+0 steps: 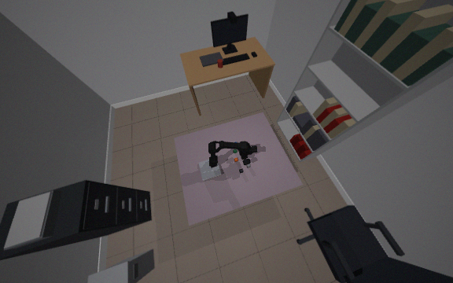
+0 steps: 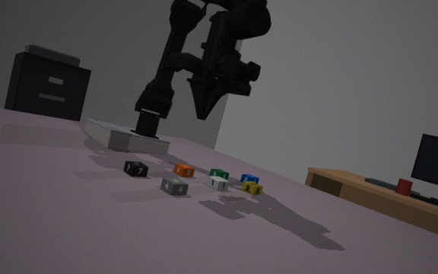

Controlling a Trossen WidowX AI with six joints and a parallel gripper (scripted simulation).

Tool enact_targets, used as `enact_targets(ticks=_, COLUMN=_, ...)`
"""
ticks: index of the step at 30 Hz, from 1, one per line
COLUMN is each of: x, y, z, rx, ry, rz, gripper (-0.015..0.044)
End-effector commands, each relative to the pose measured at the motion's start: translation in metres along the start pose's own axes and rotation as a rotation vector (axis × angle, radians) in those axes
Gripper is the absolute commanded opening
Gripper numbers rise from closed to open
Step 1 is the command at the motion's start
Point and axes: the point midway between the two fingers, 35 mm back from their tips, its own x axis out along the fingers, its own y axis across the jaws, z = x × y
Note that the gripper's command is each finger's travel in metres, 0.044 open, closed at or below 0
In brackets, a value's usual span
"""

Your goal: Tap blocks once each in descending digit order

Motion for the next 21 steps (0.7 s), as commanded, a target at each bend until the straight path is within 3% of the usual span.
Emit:
enact_targets(ticks=1, x=0.000, y=0.057, z=0.015, rx=0.006, ry=0.006, rz=0.011, gripper=0.0020)
enact_targets(ticks=12, x=-0.002, y=0.199, z=0.007, rx=0.021, ry=0.013, rz=0.030, gripper=0.0020)
enact_targets(ticks=21, x=0.009, y=0.210, z=0.005, rx=0.022, ry=0.014, rz=0.032, gripper=0.0020)
